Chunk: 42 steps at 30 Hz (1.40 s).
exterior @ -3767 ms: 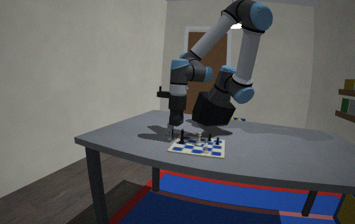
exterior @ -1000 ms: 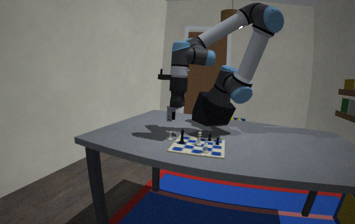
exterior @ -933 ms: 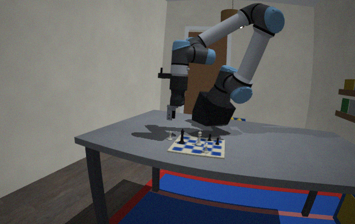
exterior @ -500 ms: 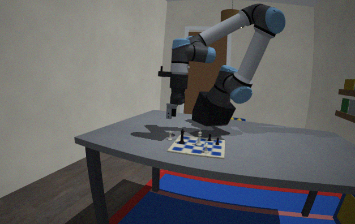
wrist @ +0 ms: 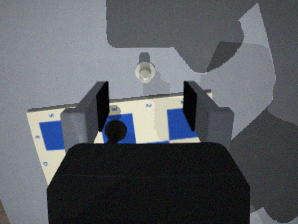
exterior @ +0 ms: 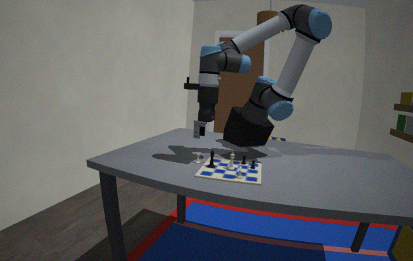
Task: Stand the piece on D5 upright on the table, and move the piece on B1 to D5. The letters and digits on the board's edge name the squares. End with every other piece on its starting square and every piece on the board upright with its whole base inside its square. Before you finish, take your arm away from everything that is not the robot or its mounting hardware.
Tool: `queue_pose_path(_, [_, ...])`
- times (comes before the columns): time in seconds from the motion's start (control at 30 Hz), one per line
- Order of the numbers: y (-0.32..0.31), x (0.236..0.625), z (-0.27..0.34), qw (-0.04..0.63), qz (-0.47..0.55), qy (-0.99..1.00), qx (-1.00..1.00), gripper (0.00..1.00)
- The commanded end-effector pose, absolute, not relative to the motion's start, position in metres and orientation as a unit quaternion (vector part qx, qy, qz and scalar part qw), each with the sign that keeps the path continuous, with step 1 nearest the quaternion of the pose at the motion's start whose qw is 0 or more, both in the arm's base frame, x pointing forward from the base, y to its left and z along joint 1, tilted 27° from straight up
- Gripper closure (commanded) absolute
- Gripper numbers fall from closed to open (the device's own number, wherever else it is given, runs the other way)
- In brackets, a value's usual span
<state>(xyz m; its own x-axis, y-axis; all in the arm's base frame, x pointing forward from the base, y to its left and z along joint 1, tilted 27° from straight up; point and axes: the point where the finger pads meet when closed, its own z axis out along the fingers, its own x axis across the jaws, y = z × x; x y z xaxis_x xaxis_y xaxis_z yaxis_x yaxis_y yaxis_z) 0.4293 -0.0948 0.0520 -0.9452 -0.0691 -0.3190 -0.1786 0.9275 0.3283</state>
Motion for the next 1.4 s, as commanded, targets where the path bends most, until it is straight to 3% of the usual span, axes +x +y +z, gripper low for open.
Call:
queue_pose_path(0.0, [-0.095, 0.429, 0.052, 0.153, 0.179, 0.970, -0.065, 0.00])
queue_pose_path(0.8, [-0.083, 0.427, 0.058, 0.172, 0.161, 0.957, -0.171, 0.00])
queue_pose_path(1.37, [-0.054, 0.419, 0.070, 0.206, 0.113, 0.885, -0.402, 0.00])
